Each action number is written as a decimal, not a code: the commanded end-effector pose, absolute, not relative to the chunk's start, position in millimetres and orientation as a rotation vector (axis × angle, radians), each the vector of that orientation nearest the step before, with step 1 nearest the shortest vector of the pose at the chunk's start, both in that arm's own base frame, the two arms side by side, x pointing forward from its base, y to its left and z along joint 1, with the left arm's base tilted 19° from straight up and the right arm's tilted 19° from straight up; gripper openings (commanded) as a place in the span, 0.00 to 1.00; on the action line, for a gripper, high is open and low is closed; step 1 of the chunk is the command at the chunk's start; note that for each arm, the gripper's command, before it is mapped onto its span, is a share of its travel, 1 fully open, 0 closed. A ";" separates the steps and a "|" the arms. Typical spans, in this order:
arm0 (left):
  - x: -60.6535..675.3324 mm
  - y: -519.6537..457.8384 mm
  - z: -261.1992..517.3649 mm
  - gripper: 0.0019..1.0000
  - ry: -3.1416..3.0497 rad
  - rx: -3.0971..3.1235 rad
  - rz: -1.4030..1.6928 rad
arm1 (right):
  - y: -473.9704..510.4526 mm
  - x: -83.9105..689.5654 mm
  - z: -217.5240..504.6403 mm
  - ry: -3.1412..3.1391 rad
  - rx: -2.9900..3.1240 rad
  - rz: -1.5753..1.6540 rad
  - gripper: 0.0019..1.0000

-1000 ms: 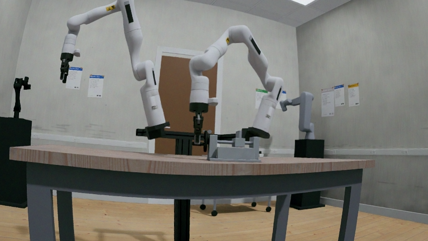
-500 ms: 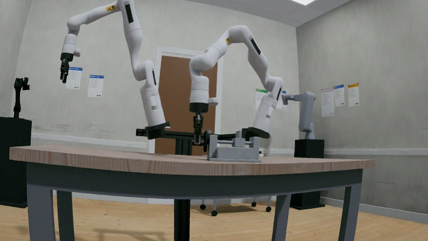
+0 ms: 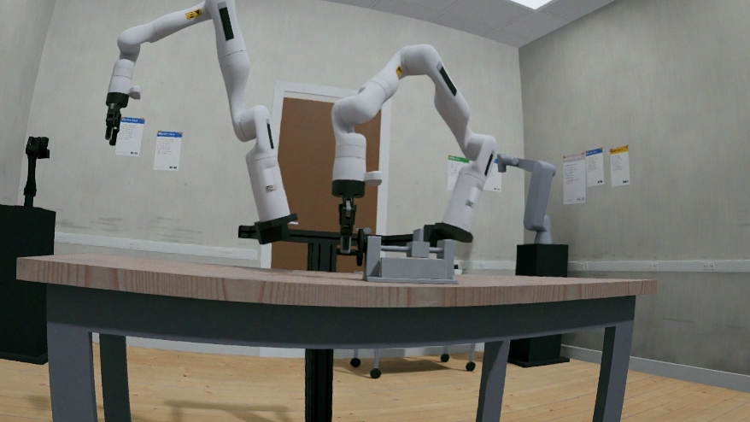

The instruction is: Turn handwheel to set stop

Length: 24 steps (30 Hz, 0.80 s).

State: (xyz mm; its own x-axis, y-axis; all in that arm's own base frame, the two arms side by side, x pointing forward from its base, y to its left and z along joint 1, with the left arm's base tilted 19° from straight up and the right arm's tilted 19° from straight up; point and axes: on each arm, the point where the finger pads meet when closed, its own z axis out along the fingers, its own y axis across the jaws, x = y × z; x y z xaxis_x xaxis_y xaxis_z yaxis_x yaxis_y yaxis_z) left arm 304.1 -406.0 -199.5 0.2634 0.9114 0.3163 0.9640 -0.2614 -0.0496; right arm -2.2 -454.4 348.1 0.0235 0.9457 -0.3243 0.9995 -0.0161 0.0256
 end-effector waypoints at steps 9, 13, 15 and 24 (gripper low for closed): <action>301.9 -403.7 -203.0 0.16 -1.741 -2.304 -0.330 | -453.5 -3.6 348.4 2.030 2.047 -0.318 1.00; 301.6 -403.6 -203.3 0.16 -1.741 -2.304 -0.330 | -453.5 -3.6 348.4 2.030 2.047 -0.318 1.00; 301.3 -403.3 -203.6 0.16 -1.741 -2.304 -0.330 | -453.5 -3.6 348.4 2.030 2.047 -0.318 1.00; 299.7 -402.3 -206.0 0.16 -1.741 -2.305 -0.330 | -453.5 -3.6 348.4 2.030 2.047 -0.318 1.00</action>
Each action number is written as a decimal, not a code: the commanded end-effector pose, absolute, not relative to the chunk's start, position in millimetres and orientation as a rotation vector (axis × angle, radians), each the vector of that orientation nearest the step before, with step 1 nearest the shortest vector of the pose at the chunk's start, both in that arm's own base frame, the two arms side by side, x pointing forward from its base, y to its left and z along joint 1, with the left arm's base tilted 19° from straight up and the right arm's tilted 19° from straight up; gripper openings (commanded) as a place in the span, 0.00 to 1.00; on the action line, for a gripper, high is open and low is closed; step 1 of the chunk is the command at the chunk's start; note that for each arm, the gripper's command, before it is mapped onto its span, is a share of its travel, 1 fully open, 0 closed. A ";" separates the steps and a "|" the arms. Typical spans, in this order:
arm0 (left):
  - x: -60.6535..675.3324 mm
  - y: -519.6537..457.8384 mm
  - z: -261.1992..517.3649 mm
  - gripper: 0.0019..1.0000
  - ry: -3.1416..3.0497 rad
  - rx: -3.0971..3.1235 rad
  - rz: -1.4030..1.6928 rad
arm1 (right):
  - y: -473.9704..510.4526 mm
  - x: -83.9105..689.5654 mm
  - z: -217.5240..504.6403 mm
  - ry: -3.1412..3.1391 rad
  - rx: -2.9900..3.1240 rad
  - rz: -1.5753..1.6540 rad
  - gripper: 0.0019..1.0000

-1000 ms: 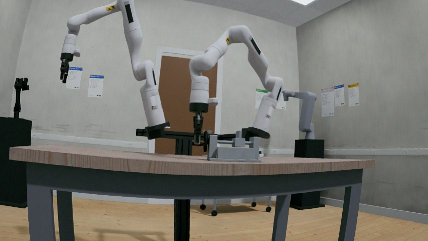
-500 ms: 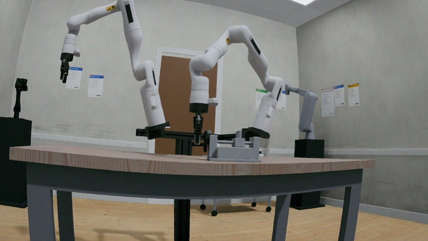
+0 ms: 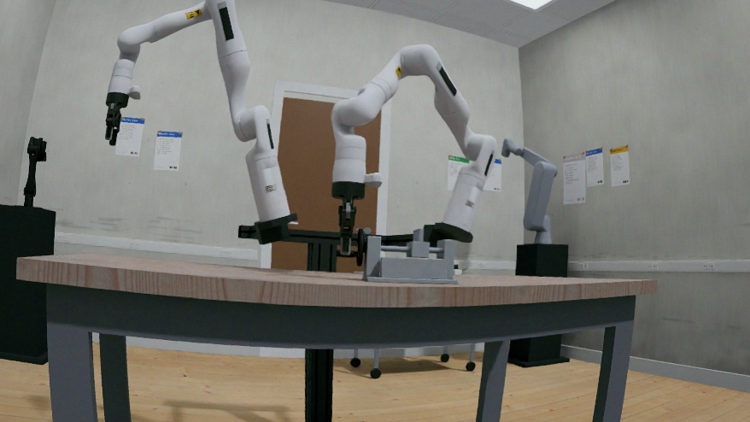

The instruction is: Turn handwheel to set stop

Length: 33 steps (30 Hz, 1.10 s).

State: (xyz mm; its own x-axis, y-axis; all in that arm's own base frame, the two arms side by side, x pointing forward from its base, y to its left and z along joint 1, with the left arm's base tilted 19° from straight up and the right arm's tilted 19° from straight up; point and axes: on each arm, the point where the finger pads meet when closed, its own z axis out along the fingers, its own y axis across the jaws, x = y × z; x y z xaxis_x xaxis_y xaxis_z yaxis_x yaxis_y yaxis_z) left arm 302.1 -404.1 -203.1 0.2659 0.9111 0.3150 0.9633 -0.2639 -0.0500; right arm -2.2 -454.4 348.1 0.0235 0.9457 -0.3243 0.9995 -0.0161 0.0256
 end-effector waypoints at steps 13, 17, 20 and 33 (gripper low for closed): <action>296.2 -400.3 -209.3 0.16 -1.741 -2.306 -0.329 | -453.5 -3.6 348.4 2.030 2.047 -0.318 1.00; 294.4 -399.6 -210.4 0.16 -1.742 -2.306 -0.329 | -453.5 -3.6 348.4 2.030 2.047 -0.318 1.00; 292.8 -398.7 -211.3 0.16 -1.742 -2.306 -0.329 | -453.5 -3.6 348.4 2.030 2.047 -0.318 1.00; 285.3 -396.1 -212.5 0.16 -1.742 -2.306 -0.329 | -453.5 -3.6 348.4 2.030 2.047 -0.318 1.00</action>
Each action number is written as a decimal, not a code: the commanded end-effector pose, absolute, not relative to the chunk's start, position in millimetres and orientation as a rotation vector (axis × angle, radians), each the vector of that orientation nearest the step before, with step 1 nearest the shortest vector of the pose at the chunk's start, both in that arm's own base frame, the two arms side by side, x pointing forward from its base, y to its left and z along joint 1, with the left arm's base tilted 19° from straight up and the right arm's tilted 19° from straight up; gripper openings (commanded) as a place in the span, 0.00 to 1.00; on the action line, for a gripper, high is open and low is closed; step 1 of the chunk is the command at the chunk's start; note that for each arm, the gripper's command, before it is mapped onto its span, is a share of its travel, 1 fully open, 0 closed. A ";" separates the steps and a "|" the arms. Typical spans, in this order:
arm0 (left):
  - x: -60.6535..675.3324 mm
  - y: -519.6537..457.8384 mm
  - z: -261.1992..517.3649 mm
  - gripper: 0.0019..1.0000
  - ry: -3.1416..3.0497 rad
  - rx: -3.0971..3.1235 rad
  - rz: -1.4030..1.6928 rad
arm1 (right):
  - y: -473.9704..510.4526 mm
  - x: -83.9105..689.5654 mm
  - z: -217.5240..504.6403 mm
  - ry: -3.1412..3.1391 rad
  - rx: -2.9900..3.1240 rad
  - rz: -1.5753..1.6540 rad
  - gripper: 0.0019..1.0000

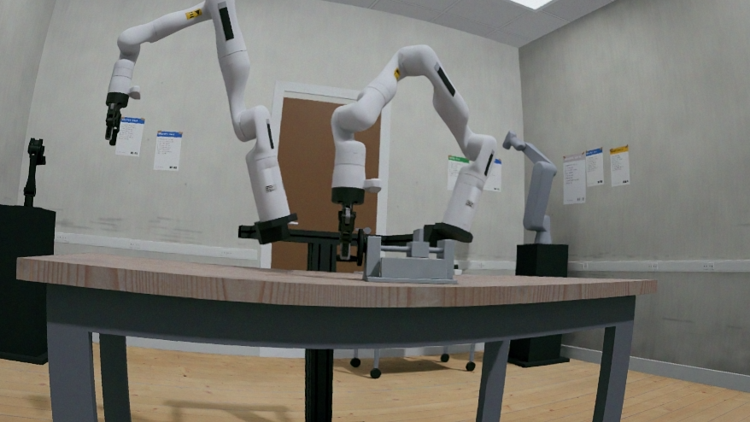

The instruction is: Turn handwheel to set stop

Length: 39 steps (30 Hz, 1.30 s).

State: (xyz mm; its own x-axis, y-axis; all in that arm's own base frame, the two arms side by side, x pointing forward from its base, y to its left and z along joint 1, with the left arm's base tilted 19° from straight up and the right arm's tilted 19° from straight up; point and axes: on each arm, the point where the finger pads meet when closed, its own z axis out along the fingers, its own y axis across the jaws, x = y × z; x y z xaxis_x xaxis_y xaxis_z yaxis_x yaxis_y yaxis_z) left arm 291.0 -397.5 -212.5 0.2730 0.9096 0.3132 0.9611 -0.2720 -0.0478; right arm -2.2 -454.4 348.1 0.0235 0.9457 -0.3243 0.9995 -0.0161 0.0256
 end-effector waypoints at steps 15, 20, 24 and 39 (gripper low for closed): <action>273.1 -392.5 -211.3 0.16 -1.742 -2.305 -0.330 | -453.5 -3.6 348.4 2.030 2.047 -0.318 1.00; 267.6 -391.5 -209.5 0.16 -1.742 -2.305 -0.329 | -453.5 -3.6 348.4 2.030 2.047 -0.318 1.00; 265.2 -391.1 -208.3 0.16 -1.742 -2.305 -0.330 | -453.5 -3.6 348.4 2.030 2.047 -0.318 1.00; 248.0 -391.9 -185.9 0.16 -1.738 -2.300 -0.332 | -453.5 -3.6 348.4 2.030 2.047 -0.318 1.00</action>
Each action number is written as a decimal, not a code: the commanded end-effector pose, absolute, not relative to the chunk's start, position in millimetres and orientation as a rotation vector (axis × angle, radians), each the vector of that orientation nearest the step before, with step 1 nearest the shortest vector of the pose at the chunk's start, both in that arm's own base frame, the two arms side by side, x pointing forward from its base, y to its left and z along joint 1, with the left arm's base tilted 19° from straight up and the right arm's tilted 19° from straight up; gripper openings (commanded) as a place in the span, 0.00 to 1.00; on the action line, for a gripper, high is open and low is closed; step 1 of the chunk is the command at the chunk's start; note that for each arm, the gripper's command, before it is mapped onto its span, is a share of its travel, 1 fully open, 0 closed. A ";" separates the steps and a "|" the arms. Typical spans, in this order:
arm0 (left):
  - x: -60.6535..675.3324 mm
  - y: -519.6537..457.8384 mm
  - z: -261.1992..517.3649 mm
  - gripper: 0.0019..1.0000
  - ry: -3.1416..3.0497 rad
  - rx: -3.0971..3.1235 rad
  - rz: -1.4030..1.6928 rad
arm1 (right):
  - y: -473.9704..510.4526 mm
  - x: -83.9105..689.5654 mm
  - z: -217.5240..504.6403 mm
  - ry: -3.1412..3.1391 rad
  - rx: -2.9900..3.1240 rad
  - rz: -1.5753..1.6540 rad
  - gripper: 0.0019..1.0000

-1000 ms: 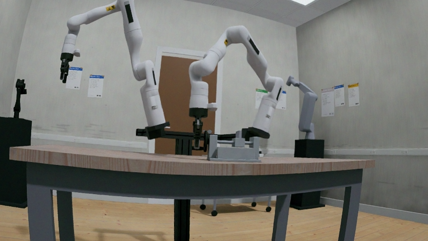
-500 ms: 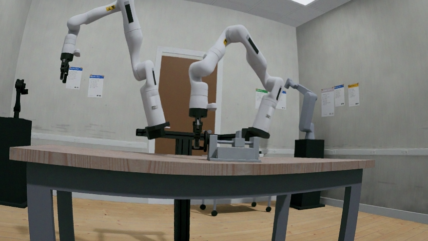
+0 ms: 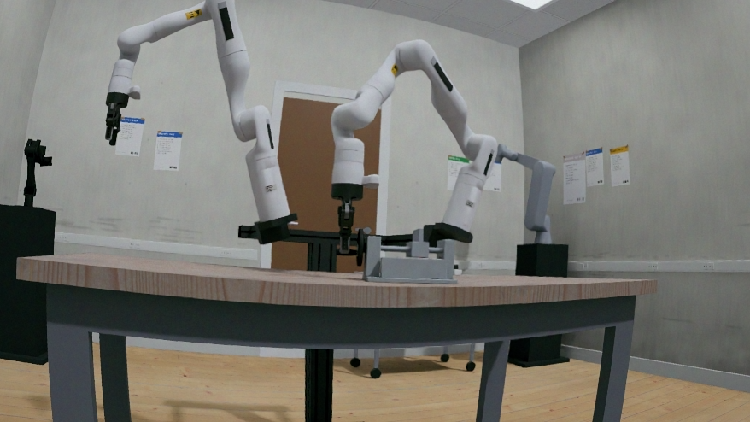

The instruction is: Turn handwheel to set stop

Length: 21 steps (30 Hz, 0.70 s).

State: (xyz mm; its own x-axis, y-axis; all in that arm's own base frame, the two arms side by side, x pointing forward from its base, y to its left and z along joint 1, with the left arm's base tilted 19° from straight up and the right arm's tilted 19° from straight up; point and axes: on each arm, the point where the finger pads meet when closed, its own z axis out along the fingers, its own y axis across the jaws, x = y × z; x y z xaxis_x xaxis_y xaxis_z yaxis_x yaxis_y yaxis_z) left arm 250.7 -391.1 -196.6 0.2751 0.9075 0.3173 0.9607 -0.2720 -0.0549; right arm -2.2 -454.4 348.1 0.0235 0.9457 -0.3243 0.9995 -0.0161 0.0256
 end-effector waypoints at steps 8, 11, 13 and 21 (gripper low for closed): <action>248.9 -397.5 -173.1 0.16 -1.740 -2.301 -0.332 | -453.5 -3.6 348.4 2.030 2.047 -0.318 1.00; 252.0 -402.1 -167.9 0.16 -1.743 -2.305 -0.331 | -453.5 -3.6 348.4 2.030 2.047 -0.318 1.00; 253.6 -403.6 -164.9 0.16 -1.743 -2.305 -0.331 | -453.5 -3.6 348.4 2.030 2.047 -0.318 1.00; 260.4 -407.9 -158.0 0.16 -1.743 -2.305 -0.332 | -453.5 -3.6 348.4 2.030 2.047 -0.318 1.00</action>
